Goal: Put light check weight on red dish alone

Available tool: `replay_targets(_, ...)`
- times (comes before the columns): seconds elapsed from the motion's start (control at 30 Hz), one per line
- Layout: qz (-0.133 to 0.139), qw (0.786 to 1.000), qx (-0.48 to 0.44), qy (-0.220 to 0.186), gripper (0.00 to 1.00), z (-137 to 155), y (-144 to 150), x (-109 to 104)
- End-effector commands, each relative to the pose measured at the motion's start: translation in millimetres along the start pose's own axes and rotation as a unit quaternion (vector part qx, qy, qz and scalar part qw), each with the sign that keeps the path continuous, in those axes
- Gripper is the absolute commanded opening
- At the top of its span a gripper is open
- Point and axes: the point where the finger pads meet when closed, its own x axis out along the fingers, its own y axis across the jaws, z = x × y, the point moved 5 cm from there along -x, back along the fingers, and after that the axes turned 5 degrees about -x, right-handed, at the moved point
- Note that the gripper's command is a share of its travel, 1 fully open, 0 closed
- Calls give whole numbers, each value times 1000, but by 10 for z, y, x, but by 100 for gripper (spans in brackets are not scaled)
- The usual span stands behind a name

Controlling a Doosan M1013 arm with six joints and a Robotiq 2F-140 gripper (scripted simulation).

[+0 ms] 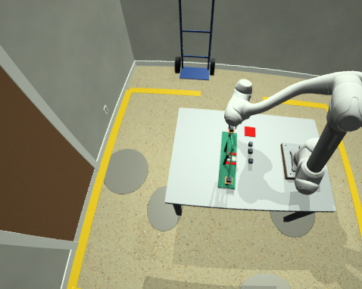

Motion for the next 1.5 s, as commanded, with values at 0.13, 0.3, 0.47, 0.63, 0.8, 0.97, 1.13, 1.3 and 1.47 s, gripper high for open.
replay_targets(0.13, 0, 1000, 0, 0, 35, 0, 0, -1)
replay_targets(0.3, 0, 1000, 0, 0, 35, 0, 0, -1)
replay_targets(0.47, 0, 1000, 0, 0, 35, 0, 0, -1)
replay_targets(0.63, 0, 1000, 0, 0, 35, 0, 0, 0)
replay_targets(0.8, 0, 1000, 0, 0, 35, 0, 0, 31)
replay_targets(0.97, 0, 1000, 0, 0, 35, 0, 0, 115)
replay_targets(1.13, 0, 1000, 0, 0, 35, 0, 0, 181)
replay_targets(1.3, 0, 1000, 0, 0, 35, 0, 0, 284)
replay_targets(1.47, 0, 1000, 0, 0, 35, 0, 0, 345)
